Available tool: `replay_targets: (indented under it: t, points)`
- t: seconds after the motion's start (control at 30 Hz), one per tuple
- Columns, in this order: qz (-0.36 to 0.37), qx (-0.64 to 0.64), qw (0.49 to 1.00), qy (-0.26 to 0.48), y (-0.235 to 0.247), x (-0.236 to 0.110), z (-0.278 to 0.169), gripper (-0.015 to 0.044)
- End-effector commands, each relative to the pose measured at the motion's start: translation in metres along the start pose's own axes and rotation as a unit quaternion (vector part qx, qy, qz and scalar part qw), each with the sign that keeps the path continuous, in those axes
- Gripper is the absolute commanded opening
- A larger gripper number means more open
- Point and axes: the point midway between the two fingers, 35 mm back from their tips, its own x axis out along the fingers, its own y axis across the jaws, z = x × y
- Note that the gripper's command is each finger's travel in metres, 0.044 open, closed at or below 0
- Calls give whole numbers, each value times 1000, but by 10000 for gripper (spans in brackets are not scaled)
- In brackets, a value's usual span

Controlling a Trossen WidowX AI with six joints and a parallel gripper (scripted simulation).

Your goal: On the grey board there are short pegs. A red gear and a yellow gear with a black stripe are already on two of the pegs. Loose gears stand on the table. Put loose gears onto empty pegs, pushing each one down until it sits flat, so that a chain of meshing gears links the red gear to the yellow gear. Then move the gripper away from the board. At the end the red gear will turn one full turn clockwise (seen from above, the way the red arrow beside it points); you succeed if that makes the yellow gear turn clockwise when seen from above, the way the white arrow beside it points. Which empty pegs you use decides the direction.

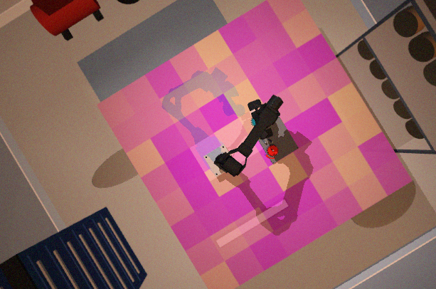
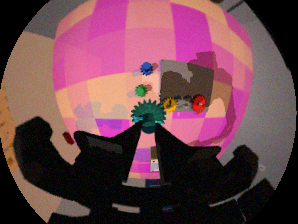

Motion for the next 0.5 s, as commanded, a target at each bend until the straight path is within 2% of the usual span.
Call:
replay_targets:
  t: [0.0,0.47]
  points:
    - [-3,0,1000,0,-8,4,2,0]
    - [-5,0,1000,0,-36,15,11,0]
